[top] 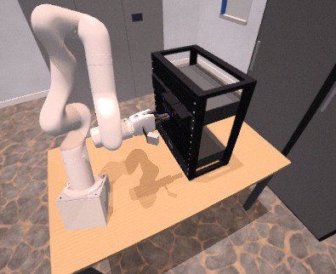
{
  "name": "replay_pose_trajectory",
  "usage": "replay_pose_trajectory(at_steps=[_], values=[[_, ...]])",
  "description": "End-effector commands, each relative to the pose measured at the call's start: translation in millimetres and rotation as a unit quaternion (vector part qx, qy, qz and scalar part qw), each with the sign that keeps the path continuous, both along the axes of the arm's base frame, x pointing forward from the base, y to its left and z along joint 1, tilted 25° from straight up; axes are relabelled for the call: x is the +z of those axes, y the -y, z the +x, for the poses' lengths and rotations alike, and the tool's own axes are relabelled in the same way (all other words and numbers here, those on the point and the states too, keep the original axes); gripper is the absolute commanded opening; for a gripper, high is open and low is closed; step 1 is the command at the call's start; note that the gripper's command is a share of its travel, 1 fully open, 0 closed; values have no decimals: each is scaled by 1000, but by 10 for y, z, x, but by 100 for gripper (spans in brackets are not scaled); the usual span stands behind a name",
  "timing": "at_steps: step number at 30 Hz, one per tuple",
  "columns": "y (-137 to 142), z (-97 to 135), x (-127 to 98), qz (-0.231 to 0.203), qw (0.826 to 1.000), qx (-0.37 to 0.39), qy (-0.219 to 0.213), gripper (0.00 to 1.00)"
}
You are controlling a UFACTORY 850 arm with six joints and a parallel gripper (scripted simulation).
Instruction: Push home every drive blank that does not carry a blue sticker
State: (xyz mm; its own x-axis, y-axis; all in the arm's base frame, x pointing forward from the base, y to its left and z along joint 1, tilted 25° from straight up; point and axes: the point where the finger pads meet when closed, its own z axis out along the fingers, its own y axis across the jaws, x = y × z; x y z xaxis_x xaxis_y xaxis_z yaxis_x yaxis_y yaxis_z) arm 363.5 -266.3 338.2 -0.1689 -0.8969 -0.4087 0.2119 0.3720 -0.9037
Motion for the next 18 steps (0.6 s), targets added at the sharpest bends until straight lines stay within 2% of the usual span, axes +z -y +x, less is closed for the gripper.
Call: replay_pose_trajectory(at_steps=[1,4,9,18], values=[[4,1,6,-1,1000,0,1,0],[19,-38,10,-1,1000,0,1,0],[111,-293,40,-1,1000,0,1,0],[144,-352,52,-1,1000,0,1,0]])
